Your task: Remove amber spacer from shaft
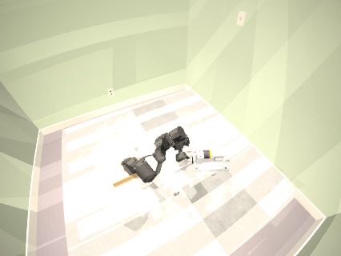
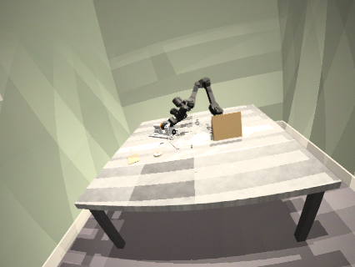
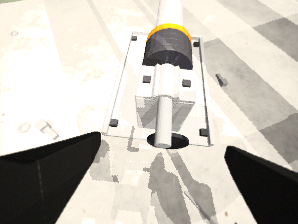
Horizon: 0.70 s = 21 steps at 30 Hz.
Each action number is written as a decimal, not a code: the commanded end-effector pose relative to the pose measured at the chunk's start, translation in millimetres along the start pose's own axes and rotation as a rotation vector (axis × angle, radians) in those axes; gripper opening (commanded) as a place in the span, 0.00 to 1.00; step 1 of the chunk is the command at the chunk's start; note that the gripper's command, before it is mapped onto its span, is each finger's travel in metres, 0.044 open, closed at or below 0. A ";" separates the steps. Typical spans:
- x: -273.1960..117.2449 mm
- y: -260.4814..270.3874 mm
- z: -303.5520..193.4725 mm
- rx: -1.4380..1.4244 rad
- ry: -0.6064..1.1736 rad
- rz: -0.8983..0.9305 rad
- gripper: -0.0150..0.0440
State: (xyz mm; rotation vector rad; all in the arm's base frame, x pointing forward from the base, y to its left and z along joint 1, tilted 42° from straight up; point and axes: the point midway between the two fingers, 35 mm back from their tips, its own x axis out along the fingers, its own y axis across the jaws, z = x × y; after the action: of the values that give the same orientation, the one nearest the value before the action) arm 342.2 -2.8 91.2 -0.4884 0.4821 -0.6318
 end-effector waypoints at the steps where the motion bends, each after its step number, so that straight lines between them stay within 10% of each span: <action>1: -0.9 -1.4 -0.3 -0.002 -0.003 -0.006 1.00; 21: 7.4 -1.1 0.1 -0.001 -0.001 -0.005 1.00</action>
State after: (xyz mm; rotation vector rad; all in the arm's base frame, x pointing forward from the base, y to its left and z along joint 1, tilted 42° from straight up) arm 343.2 -6.1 91.1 -0.4917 0.4788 -0.6394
